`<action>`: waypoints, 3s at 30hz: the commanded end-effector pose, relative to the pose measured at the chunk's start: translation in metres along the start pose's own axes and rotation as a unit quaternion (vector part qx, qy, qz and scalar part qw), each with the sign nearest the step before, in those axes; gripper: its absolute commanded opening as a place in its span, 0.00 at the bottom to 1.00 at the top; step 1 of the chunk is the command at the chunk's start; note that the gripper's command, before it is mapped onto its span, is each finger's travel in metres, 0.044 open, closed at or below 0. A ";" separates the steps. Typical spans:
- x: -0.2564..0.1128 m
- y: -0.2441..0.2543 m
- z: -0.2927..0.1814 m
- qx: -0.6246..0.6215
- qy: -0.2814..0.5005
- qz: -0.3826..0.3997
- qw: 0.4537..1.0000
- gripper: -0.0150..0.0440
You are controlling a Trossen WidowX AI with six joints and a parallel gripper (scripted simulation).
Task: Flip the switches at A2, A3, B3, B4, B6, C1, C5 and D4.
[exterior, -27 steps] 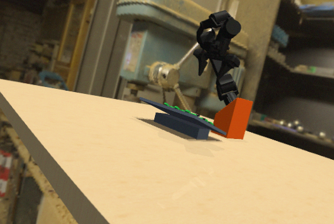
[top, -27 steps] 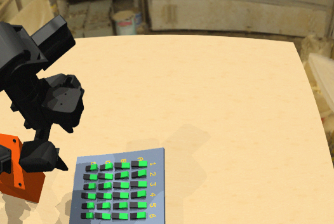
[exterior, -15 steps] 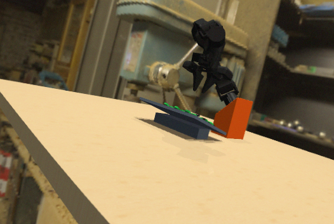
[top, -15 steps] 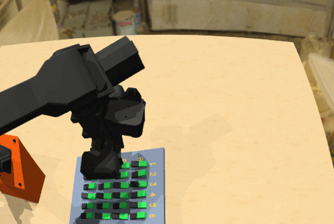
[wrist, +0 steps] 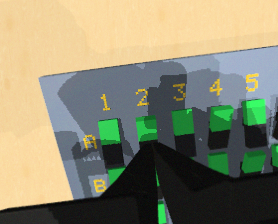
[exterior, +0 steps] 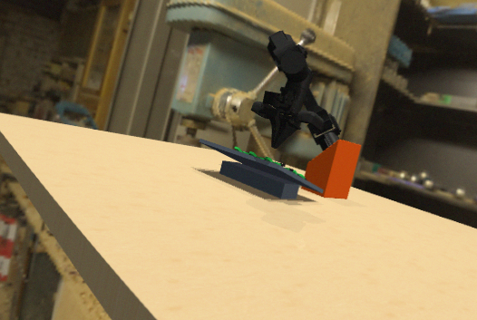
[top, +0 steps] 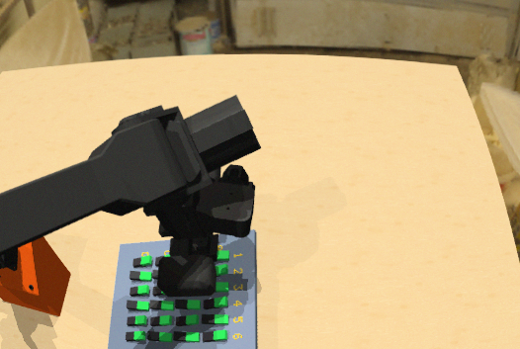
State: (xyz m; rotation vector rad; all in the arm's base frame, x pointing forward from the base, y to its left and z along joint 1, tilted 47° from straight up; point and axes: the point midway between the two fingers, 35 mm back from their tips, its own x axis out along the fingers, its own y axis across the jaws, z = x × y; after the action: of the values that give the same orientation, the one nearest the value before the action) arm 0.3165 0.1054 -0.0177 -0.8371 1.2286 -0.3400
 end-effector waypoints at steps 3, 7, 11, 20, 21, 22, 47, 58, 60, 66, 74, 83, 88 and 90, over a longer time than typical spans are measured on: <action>0.012 0.000 0.001 -0.003 -0.002 -0.002 1.000 0.25; 0.013 0.000 0.001 -0.003 -0.002 -0.002 1.000 0.25; 0.019 0.000 0.001 -0.003 -0.002 -0.002 1.000 0.25; 0.026 0.000 0.001 -0.003 -0.002 -0.002 1.000 0.25; 0.026 0.000 0.001 -0.003 -0.002 -0.002 1.000 0.25; 0.026 0.000 0.001 -0.003 -0.002 -0.002 1.000 0.25; 0.027 0.000 0.001 -0.003 -0.002 -0.002 1.000 0.25; 0.028 0.000 0.001 -0.003 -0.002 -0.002 1.000 0.25; 0.029 0.000 0.001 -0.003 -0.002 -0.002 1.000 0.25; 0.030 0.000 0.001 -0.003 -0.002 -0.002 1.000 0.25; 0.031 0.000 0.001 -0.003 -0.002 -0.002 1.000 0.25; 0.032 0.000 0.001 -0.003 -0.002 -0.002 1.000 0.25; -0.001 0.002 0.001 -0.002 -0.008 0.000 1.000 0.25; -0.030 0.001 -0.001 -0.004 -0.014 0.000 1.000 0.25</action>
State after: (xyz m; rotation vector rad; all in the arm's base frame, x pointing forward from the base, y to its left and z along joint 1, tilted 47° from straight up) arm 0.3163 0.0955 -0.0259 -0.8566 1.2408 -0.3455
